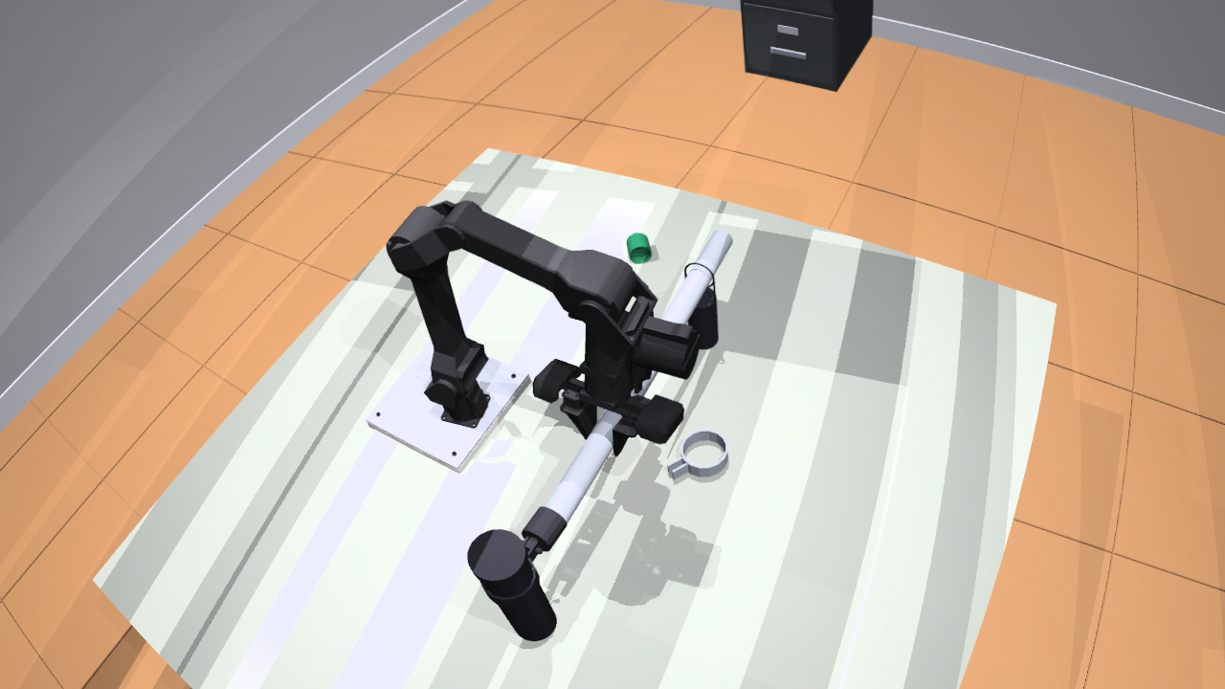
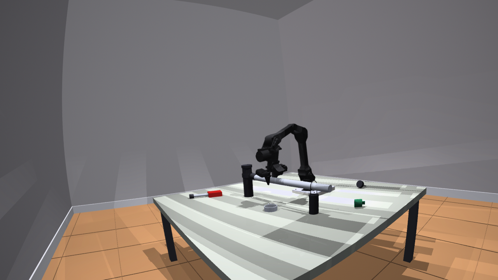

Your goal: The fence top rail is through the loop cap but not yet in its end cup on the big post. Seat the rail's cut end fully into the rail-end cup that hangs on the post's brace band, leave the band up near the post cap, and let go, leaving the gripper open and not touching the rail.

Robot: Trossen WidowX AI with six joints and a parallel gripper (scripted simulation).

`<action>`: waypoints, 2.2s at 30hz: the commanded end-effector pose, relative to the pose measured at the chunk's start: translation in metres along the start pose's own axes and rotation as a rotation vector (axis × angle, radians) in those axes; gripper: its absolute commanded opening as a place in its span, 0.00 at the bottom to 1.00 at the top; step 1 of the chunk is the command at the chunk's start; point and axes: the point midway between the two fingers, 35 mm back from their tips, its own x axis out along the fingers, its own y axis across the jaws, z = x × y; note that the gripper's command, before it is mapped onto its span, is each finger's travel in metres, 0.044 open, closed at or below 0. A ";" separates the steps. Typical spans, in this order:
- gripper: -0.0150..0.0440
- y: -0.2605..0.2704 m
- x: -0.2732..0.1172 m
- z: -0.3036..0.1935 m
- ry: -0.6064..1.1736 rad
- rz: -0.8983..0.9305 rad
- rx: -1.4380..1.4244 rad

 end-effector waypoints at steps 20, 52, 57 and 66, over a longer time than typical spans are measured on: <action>0.25 0.001 -0.002 -0.006 0.016 -0.007 0.005; 0.25 0.000 0.000 -0.001 0.001 0.001 0.002; 0.25 0.001 -0.001 -0.002 0.003 0.001 0.003; 0.25 0.002 -0.002 -0.003 0.008 0.002 0.006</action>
